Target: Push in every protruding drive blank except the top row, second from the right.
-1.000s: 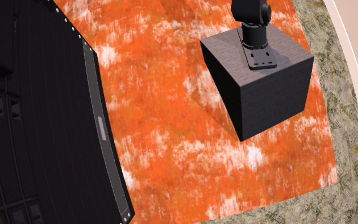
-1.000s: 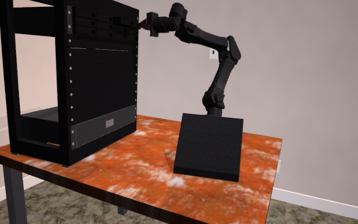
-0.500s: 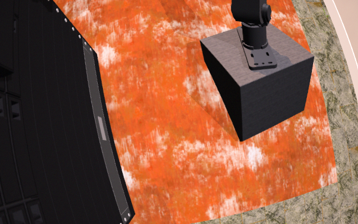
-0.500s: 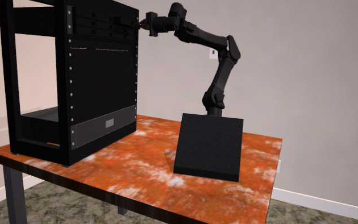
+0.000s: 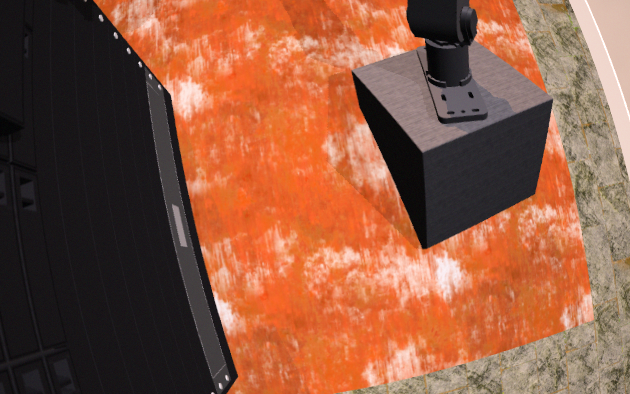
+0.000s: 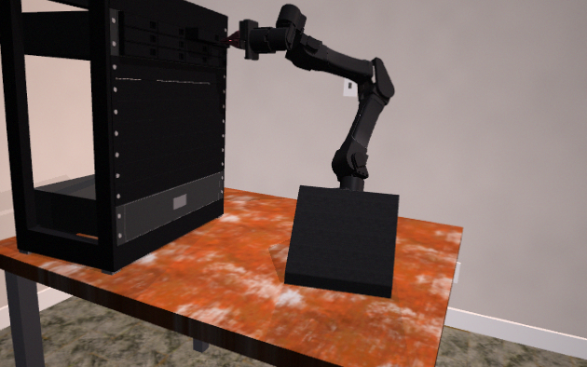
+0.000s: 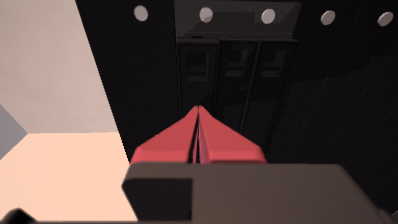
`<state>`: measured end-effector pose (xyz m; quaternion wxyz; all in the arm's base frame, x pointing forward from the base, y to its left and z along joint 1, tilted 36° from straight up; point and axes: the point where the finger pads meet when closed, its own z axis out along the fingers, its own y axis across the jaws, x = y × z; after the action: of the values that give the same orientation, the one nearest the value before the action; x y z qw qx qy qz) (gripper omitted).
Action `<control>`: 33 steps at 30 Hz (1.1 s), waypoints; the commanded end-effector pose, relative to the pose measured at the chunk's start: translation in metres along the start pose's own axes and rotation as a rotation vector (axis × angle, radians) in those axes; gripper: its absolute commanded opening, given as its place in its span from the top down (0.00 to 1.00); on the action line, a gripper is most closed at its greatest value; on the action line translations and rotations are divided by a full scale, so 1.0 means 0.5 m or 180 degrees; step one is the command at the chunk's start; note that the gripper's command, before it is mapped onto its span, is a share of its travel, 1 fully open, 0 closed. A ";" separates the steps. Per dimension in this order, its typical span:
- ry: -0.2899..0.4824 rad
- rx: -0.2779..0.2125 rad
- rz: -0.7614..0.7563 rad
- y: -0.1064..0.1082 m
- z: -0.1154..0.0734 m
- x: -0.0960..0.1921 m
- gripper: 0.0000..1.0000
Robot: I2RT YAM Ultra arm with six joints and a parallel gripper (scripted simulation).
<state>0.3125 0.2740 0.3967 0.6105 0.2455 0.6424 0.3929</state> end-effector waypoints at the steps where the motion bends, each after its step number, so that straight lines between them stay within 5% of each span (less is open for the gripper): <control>1: 0.0074 -0.0180 0.0093 0.040 0.015 0.007 1.00; 33: 0.0074 -0.0180 0.0094 0.043 0.021 0.010 1.00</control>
<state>0.3150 0.2748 0.3970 0.6119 0.2483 0.6417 0.3900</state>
